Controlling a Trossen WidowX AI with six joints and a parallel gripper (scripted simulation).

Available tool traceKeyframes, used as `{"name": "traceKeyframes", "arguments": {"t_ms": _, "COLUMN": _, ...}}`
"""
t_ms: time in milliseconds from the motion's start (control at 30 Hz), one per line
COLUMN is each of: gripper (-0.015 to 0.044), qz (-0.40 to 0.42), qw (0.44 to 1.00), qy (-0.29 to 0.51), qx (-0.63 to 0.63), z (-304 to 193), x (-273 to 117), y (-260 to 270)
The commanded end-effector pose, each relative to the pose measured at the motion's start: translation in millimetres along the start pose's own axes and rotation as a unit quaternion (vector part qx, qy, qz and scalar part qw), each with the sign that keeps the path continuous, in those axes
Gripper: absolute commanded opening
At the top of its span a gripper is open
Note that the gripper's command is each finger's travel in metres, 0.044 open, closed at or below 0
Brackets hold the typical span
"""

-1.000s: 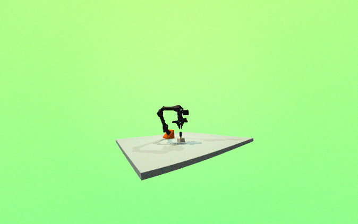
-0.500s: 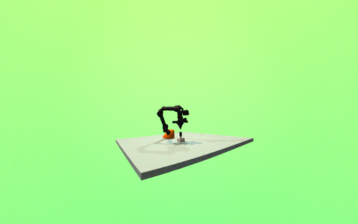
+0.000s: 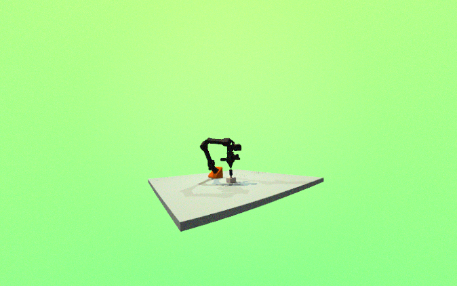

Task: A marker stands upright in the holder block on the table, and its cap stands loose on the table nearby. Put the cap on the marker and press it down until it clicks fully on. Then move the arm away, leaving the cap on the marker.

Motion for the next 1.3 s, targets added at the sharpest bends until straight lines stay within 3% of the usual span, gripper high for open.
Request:
{"name": "traceKeyframes", "arguments": {"t_ms": 0, "gripper": 0.0000, "qz": -0.002, "qw": 1.000, "qy": -0.002, "qx": -0.002, "z": 0.1, "x": 5.5, "y": -0.8}}
{"name": "traceKeyframes", "arguments": {"t_ms": 567, "gripper": 0.0000, "qz": 0.003, "qw": 1.000, "qy": -0.006, "qx": 0.000, "z": 1.6, "x": 9.7, "y": 0.6}}
{"name": "traceKeyframes", "arguments": {"t_ms": 733, "gripper": 0.0000, "qz": 0.030, "qw": 0.998, "qy": -0.045, "qx": -0.016, "z": -2.4, "x": -64.5, "y": -1.2}}
{"name": "traceKeyframes", "arguments": {"t_ms": 867, "gripper": 0.0000, "qz": 0.034, "qw": 0.998, "qy": -0.051, "qx": -0.018, "z": -4.6, "x": -75.8, "y": -2.3}}
{"name": "traceKeyframes", "arguments": {"t_ms": 1267, "gripper": 0.0315, "qz": 0.034, "qw": 0.998, "qy": -0.051, "qx": -0.018, "z": -4.6, "x": -75.8, "y": -2.3}}
Point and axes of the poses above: the point midway between the two fingers, 35 mm back from their tips, its own x axis out along the fingers, its own y axis across the jaws, z = x × y, the point moved 2 cm from there along -x, back along the fingers, and after that the axes turned 6 degrees about x, right-handed, at the moved point
